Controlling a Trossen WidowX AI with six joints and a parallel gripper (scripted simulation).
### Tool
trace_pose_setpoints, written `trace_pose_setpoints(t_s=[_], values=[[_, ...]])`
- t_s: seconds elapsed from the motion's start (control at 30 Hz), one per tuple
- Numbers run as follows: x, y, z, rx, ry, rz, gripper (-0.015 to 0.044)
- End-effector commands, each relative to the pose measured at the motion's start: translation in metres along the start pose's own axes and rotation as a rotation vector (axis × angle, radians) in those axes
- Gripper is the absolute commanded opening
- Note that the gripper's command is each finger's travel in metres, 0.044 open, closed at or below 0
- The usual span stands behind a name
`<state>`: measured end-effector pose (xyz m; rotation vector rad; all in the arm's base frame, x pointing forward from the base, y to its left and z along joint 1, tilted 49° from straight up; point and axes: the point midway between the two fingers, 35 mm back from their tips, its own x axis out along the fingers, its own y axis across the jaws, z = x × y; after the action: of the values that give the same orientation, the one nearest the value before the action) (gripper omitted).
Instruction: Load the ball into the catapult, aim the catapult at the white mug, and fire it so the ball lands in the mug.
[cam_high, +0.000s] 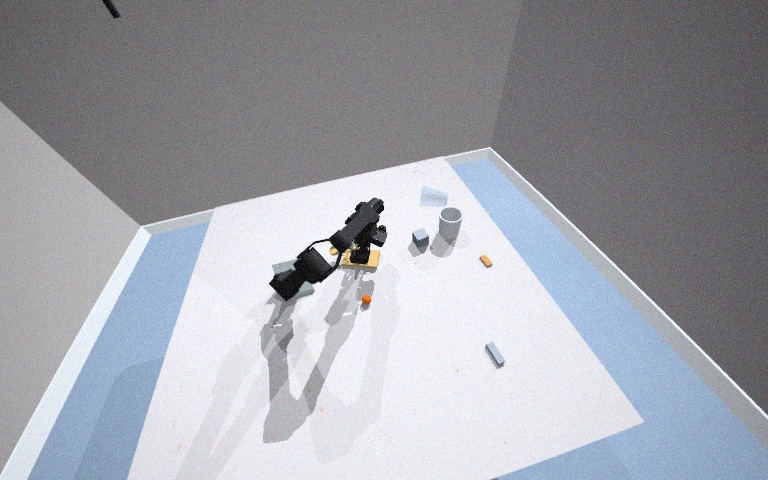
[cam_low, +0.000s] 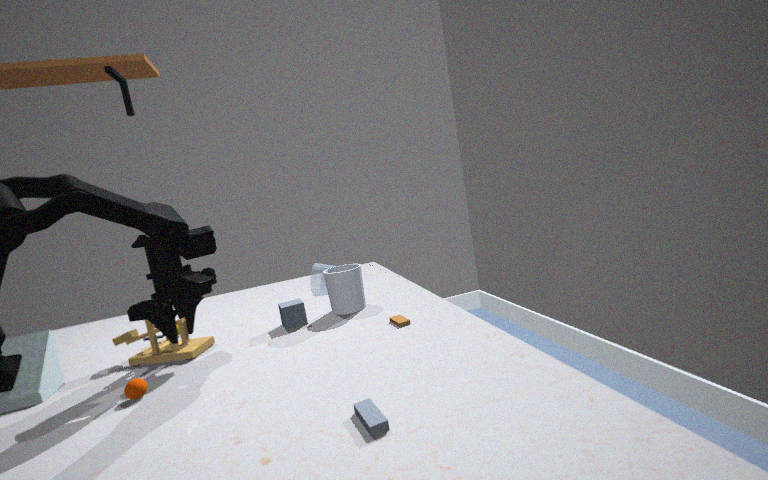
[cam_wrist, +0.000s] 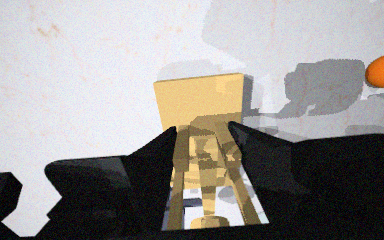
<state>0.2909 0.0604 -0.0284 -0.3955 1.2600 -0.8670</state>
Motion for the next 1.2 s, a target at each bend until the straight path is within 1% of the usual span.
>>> trace_pose_setpoints(t_s=[0.0, 0.1, 0.17, 0.27, 0.43, 1.0, 1.17], values=[[0.000, 0.001, 0.000, 0.002, 0.000, 0.003, 0.0151], [0.000, 0.001, 0.000, 0.002, 0.000, 0.003, 0.0131], [-0.011, 0.001, 0.001, 0.001, 0.000, 0.003, 0.0078], [-0.047, 0.001, 0.000, 0.000, 0.001, 0.002, 0.0000], [-0.051, 0.000, 0.006, -0.048, 0.001, 0.002, 0.0000], [-0.048, -0.002, 0.081, -0.603, -0.003, -0.002, 0.0000], [-0.048, 0.001, 0.082, -0.625, -0.003, -0.003, 0.0000]])
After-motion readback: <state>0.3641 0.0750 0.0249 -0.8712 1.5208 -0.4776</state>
